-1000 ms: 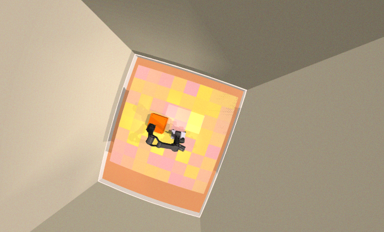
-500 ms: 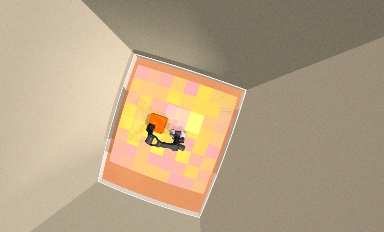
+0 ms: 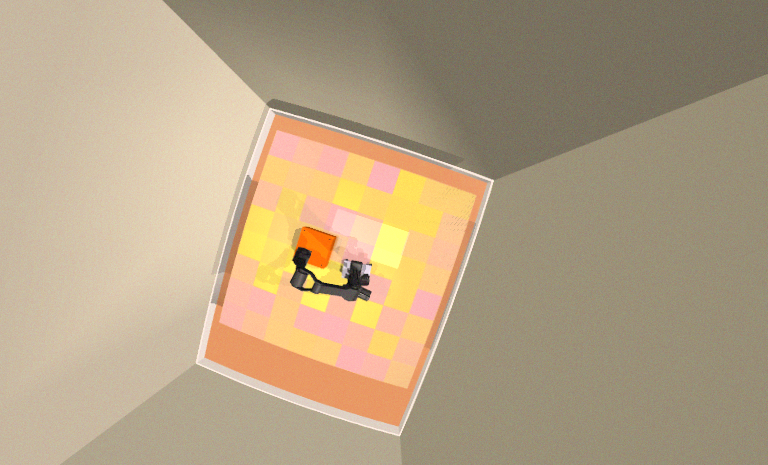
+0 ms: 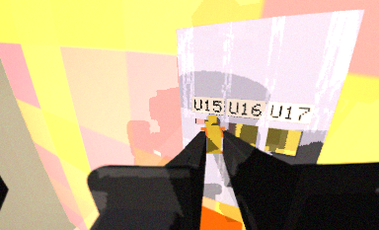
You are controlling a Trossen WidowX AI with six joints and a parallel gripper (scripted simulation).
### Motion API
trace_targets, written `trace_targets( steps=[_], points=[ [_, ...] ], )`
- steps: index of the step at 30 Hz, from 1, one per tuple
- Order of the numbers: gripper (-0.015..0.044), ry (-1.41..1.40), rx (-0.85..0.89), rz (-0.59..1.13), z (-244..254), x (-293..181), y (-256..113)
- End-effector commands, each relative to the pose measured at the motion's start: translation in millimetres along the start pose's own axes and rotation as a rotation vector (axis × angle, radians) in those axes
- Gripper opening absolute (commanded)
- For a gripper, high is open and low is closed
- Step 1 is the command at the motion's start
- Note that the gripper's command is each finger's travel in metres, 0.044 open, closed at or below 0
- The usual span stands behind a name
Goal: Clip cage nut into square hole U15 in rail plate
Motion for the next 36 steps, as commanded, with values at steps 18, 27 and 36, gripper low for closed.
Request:
trace_targets(
  steps=[18, 27, 36],
  points=[
    [0.0035, 0.004, -0.061, -0.010, 5.2, -1.2, -0.5],
    [0.0035, 0.005, -0.078, -0.012, 6.6, -1.3, -0.3],
    [0.0035, 0.005, -0.098, -0.014, 8.4, -1.5, 0.0]
  ],
)
Point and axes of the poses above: the point midway between the two fingers, 35 mm back from their tips, its own y axis out along the fingers, its own z axis across the jaws, x = y × z, the point moved 4 cm from there along -y, back along the fingers, and after that the axes turned 6 degrees about y, right-handed, at the moved point
